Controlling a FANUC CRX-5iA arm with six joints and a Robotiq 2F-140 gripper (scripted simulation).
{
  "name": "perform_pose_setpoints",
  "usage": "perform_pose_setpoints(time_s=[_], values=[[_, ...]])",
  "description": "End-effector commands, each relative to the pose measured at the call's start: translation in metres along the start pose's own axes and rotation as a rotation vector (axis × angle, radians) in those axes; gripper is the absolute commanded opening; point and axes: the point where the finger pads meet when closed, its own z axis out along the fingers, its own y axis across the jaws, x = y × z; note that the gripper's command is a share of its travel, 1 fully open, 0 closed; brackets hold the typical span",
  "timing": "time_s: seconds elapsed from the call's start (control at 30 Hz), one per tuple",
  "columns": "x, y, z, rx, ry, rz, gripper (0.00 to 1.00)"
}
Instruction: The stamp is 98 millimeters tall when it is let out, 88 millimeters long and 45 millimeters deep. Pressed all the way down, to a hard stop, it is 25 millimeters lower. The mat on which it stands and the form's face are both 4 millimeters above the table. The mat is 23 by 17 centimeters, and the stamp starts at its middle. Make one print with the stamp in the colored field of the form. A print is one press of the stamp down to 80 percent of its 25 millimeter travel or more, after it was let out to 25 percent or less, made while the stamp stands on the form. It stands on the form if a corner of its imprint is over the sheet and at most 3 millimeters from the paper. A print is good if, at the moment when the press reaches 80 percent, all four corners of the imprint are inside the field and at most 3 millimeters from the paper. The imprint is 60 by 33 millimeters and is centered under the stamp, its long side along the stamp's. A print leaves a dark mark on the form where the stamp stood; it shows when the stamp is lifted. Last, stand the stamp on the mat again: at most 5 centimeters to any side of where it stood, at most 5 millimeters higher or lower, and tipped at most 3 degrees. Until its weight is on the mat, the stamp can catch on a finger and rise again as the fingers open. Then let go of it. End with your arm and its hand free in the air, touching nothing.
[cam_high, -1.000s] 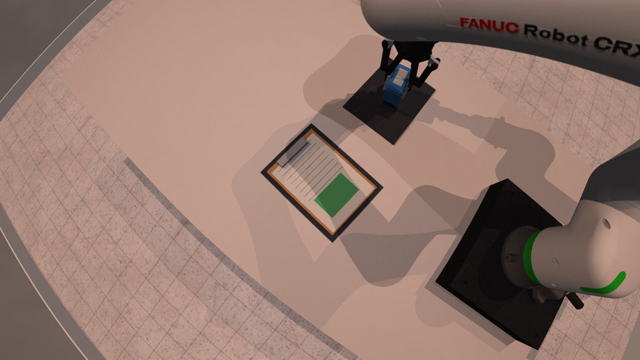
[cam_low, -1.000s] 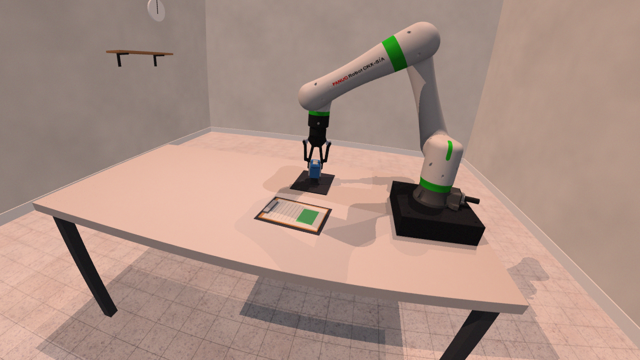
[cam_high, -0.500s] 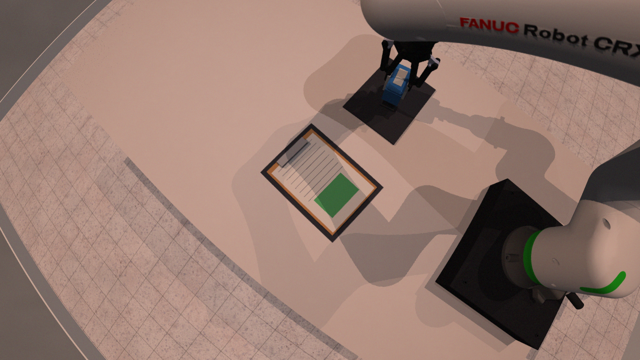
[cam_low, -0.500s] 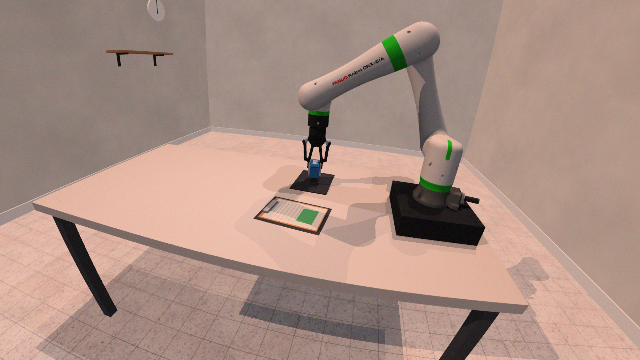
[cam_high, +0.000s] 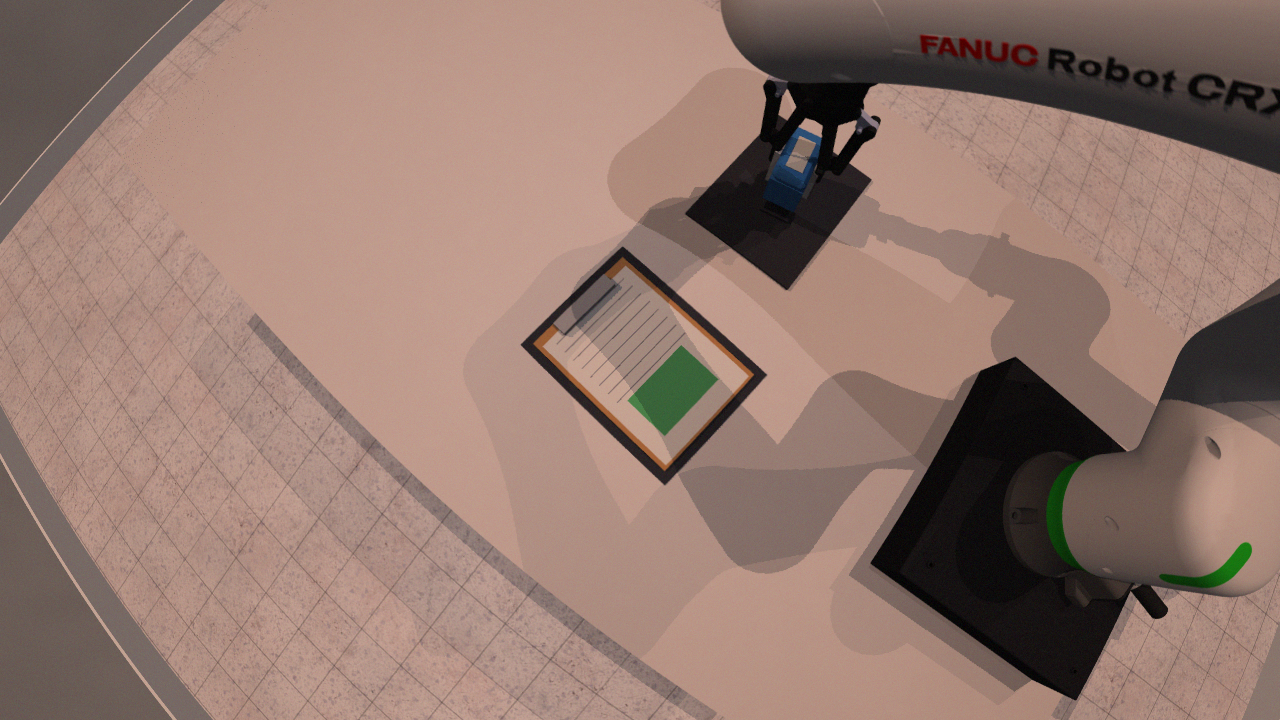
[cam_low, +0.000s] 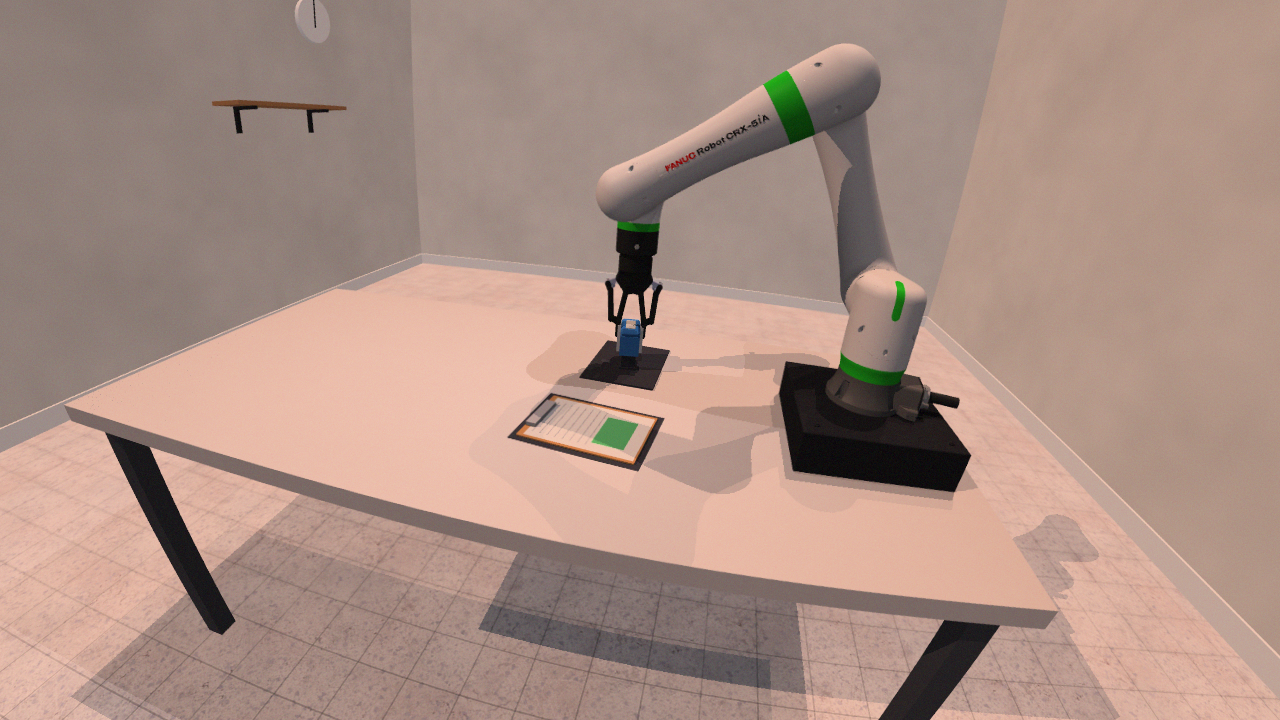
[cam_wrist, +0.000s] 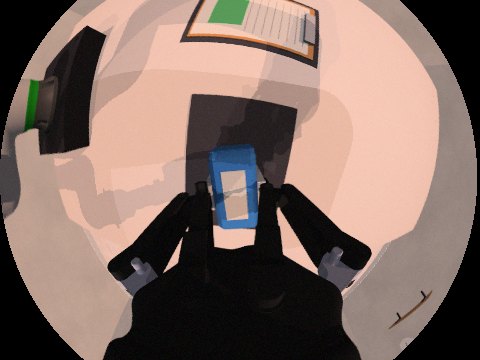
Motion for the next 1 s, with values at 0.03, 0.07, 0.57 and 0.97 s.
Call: perform_pose_setpoints(time_s=[0.03, 0.07, 0.57, 0.97], values=[[0.0, 0.0, 0.0, 0.0, 0.0, 0.0, 0.17], [0.0, 0.0, 0.0, 0.0, 0.0, 0.0, 0.17], [0.0, 0.0, -0.018, 0.0, 0.0, 0.0, 0.17], [0.0, 0.0, -0.04, 0.0, 0.0, 0.0, 0.17]])
